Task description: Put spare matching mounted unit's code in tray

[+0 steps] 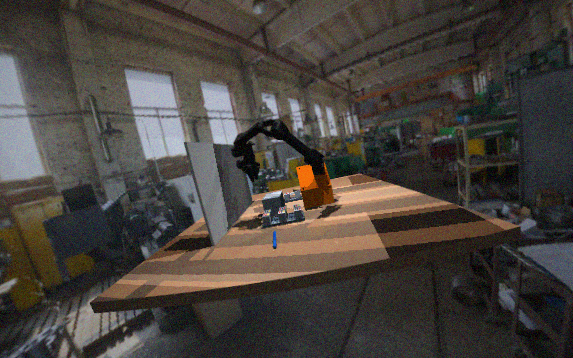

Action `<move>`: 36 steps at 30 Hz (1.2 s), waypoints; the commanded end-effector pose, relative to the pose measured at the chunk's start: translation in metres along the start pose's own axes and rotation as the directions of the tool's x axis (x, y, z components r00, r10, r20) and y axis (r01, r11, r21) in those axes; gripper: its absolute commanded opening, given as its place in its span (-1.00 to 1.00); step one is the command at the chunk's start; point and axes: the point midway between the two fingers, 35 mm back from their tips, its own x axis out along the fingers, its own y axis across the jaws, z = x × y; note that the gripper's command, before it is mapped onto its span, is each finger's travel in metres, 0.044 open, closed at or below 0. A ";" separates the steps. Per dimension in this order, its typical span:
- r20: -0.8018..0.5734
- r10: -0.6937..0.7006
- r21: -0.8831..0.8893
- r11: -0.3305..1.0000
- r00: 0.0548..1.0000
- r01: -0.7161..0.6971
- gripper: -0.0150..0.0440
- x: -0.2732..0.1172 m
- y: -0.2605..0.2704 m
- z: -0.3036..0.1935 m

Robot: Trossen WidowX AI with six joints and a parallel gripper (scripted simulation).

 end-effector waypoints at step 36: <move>-0.008 -0.008 0.998 0.067 1.000 0.008 1.00 0.062 -0.194 -0.215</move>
